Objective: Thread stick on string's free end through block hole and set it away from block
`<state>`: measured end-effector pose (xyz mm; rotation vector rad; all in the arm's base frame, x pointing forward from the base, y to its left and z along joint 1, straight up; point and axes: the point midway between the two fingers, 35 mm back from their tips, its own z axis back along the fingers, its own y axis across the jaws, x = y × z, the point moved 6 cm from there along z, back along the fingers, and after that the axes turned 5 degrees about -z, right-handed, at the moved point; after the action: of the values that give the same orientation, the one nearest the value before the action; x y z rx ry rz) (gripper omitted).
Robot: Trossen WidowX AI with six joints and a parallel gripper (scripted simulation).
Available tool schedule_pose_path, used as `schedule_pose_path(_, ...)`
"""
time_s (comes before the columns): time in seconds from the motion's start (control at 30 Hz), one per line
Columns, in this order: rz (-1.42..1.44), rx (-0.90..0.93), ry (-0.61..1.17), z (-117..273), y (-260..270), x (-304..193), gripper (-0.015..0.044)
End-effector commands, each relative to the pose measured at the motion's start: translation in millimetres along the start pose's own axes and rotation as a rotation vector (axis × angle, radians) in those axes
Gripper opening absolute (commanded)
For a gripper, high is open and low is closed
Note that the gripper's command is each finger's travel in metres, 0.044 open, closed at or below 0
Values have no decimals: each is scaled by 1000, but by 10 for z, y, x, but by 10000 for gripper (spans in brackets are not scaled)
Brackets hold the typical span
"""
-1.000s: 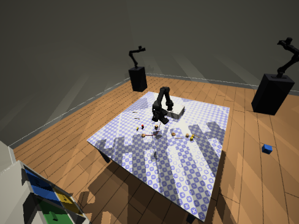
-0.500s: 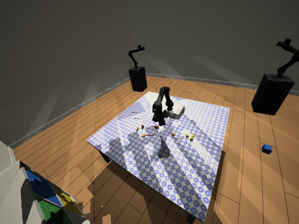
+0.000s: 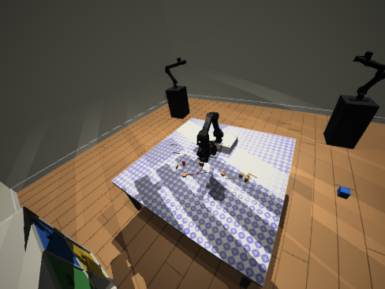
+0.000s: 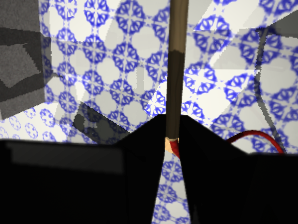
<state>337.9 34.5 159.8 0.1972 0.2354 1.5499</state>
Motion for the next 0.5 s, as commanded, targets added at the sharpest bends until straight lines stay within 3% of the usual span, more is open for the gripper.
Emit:
schedule_pose_path(0.0, -133, -3, 9, 9, -3, 5, 0)
schedule_pose_path(0.47, -615, -12, 19, 13, -12, 25, 0)
